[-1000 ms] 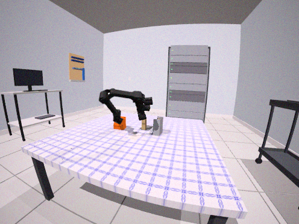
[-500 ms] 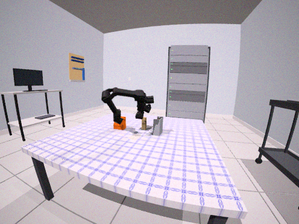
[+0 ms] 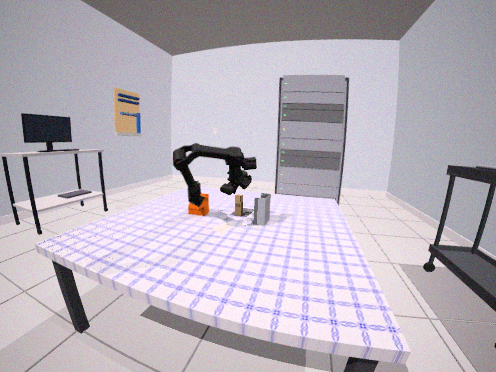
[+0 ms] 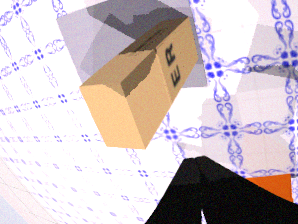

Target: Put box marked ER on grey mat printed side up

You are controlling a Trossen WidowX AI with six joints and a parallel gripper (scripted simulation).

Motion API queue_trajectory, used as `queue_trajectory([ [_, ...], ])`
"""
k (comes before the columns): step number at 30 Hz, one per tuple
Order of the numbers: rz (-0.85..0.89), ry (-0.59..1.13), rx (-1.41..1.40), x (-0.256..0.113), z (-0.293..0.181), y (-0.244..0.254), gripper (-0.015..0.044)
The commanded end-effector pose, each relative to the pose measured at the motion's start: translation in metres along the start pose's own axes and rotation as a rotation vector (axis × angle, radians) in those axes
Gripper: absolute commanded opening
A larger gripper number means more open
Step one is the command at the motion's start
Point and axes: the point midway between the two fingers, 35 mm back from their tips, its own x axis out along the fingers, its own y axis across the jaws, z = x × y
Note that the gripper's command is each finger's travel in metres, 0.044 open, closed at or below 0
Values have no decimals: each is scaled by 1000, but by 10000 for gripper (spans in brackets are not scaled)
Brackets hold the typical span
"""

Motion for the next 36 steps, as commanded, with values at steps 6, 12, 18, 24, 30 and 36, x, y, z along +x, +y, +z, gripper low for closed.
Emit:
queue_trajectory([
  [6, -78, -26, 230, 2, 0, 4, 0],
  [12, -117, -56, 372, 3, -1, 7, 0],
  [18, -151, -94, 514, 4, -1, 10, 0],
  [24, -178, -141, 655, 4, -2, 13, 0],
  [30, -198, -194, 794, 4, -2, 16, 0],
  [36, -209, -254, 932, 4, -2, 19, 0],
])
